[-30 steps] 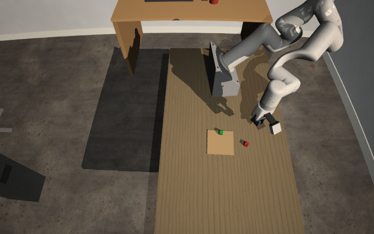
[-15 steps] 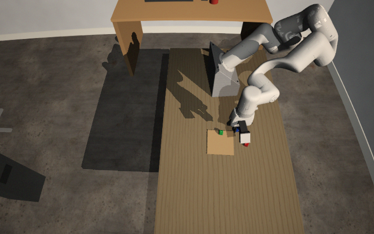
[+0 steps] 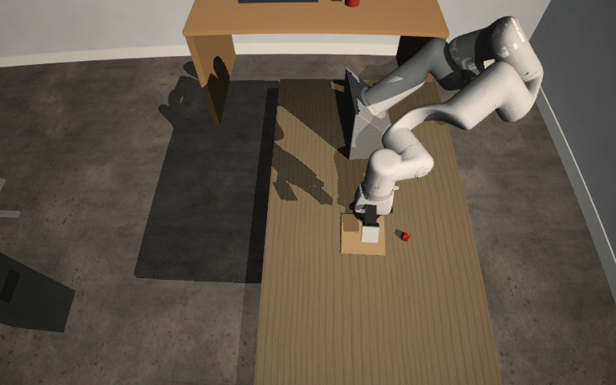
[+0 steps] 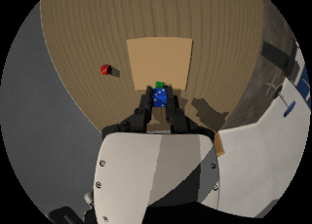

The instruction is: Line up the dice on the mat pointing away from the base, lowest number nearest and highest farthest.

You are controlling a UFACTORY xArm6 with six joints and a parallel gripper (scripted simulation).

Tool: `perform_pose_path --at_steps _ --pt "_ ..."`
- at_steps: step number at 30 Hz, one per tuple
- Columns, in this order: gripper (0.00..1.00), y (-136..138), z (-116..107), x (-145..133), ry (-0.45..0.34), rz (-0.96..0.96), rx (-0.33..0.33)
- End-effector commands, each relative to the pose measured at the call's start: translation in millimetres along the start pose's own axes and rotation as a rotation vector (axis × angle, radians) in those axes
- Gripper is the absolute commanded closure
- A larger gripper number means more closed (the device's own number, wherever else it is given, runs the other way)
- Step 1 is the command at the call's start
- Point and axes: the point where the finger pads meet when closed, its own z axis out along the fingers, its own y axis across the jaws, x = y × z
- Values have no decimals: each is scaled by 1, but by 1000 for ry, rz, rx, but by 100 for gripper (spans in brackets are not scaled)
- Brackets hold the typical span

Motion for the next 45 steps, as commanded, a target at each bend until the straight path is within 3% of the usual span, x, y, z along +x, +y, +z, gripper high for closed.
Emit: perform_pose_path --at_steps 1,12,33,45 --pt "85 1 -1 2 2 2 0" --pt "85 1 9 2 2 2 0" --pt "85 1 88 3 2 2 0" --pt "85 1 95 3 2 2 0"
